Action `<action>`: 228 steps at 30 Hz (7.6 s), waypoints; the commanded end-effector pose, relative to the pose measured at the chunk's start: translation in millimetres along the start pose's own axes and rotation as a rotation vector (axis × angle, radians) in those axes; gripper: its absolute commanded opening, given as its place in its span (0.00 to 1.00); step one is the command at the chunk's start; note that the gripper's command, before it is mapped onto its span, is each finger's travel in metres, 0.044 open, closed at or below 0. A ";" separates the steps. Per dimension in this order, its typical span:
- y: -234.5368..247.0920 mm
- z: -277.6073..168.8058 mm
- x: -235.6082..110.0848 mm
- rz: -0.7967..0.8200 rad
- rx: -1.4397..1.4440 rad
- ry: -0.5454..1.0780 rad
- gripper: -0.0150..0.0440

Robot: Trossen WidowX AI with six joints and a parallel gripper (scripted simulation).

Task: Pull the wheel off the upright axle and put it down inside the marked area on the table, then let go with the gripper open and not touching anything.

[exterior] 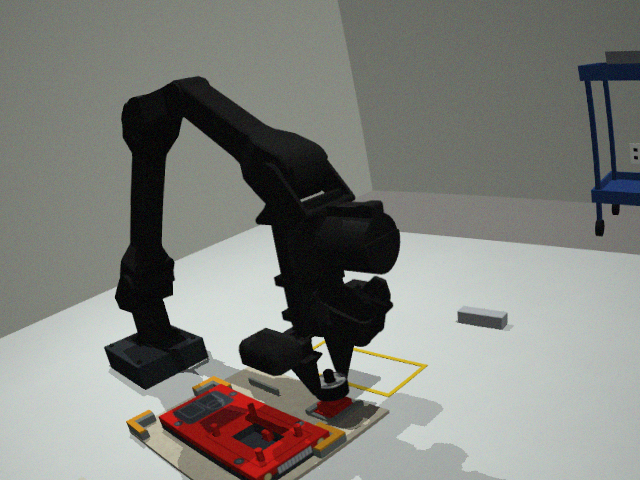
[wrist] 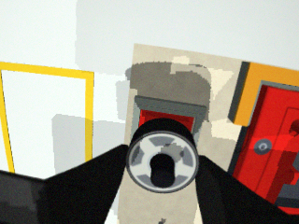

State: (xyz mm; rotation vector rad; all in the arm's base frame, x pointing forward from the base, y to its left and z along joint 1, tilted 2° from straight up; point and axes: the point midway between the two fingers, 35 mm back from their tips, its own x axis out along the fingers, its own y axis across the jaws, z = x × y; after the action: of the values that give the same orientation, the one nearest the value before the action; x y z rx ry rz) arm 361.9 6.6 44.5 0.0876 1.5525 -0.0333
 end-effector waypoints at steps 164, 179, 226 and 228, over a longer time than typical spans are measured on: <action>100.2 -55.1 -32.9 0.006 -0.004 -0.007 0.25; 99.6 -57.1 32.3 0.006 -0.004 -0.006 0.25; 63.5 -139.0 -75.7 0.003 -0.004 -0.001 1.00; 63.5 -139.0 -75.7 0.003 -0.004 -0.001 1.00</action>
State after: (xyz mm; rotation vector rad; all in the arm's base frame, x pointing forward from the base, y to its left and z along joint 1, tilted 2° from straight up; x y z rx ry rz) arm 227.4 78.9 120.2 0.0943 1.5507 -0.0292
